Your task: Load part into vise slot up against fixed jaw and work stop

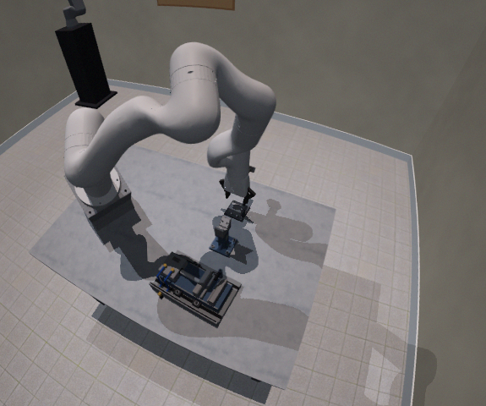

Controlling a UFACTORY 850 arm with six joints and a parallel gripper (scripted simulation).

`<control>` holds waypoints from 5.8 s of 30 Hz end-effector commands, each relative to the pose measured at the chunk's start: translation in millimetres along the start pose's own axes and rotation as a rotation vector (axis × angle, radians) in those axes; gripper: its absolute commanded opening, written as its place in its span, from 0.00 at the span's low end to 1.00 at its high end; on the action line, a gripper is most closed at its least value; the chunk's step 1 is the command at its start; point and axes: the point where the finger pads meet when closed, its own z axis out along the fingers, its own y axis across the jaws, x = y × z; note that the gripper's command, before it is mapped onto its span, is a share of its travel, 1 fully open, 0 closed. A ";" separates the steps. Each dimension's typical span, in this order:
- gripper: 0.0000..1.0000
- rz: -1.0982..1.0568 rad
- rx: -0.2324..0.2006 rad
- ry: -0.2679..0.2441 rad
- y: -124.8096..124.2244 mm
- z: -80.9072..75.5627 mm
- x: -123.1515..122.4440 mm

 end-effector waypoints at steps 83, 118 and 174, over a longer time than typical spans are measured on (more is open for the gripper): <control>0.00 0.000 -0.002 0.001 0.6 69.5 0.7; 0.00 0.000 -0.002 0.001 0.6 65.5 0.7; 0.00 0.000 -0.002 0.001 -0.1 -103.6 0.5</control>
